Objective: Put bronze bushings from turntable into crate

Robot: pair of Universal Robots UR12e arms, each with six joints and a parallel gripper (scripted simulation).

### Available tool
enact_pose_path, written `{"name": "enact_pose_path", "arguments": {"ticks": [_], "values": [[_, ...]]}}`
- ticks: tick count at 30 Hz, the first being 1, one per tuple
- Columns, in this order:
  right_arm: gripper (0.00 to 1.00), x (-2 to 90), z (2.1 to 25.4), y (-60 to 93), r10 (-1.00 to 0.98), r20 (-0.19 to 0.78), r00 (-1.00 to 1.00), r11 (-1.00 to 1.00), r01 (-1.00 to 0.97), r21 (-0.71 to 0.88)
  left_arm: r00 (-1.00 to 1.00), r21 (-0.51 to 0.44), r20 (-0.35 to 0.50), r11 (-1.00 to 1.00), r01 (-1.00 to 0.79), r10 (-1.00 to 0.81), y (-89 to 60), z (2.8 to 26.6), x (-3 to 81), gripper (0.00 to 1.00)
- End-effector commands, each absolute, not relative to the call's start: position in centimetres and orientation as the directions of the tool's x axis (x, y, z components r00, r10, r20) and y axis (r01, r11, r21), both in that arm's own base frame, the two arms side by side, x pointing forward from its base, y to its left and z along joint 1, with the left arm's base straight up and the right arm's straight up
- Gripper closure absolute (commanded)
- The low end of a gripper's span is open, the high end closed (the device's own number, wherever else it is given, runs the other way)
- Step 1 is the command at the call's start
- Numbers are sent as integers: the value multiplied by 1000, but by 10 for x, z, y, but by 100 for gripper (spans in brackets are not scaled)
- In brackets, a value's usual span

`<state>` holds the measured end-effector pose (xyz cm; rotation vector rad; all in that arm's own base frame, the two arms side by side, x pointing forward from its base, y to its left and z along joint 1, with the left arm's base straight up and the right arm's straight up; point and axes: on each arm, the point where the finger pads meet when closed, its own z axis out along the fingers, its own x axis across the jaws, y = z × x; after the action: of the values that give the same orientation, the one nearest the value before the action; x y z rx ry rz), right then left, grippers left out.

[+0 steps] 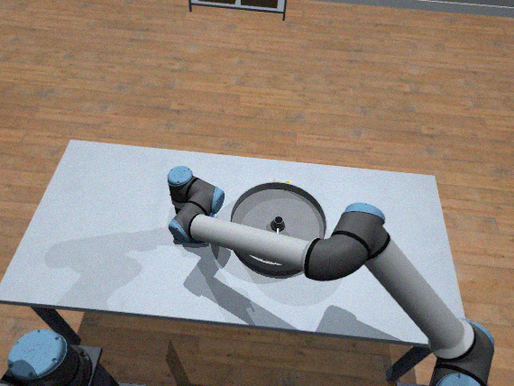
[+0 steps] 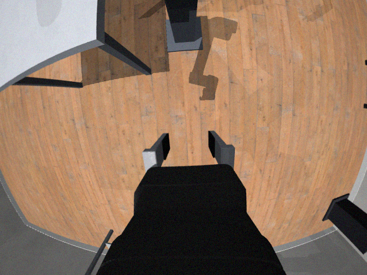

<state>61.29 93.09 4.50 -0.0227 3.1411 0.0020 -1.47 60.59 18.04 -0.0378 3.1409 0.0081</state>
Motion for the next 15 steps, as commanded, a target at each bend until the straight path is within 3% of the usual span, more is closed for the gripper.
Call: {"name": "enact_pose_path", "arguments": {"ticks": [1, 15], "values": [[100, 610, 42, 932, -16, 0, -1000, 1000, -16, 0, -1000, 0, 0, 1000, -27, -27, 604, 177, -16, 0], [100, 610, 43, 932, -16, -1, -1000, 1000, -16, 2, -1000, 0, 0, 1000, -27, -27, 604, 177, -16, 0]]}}
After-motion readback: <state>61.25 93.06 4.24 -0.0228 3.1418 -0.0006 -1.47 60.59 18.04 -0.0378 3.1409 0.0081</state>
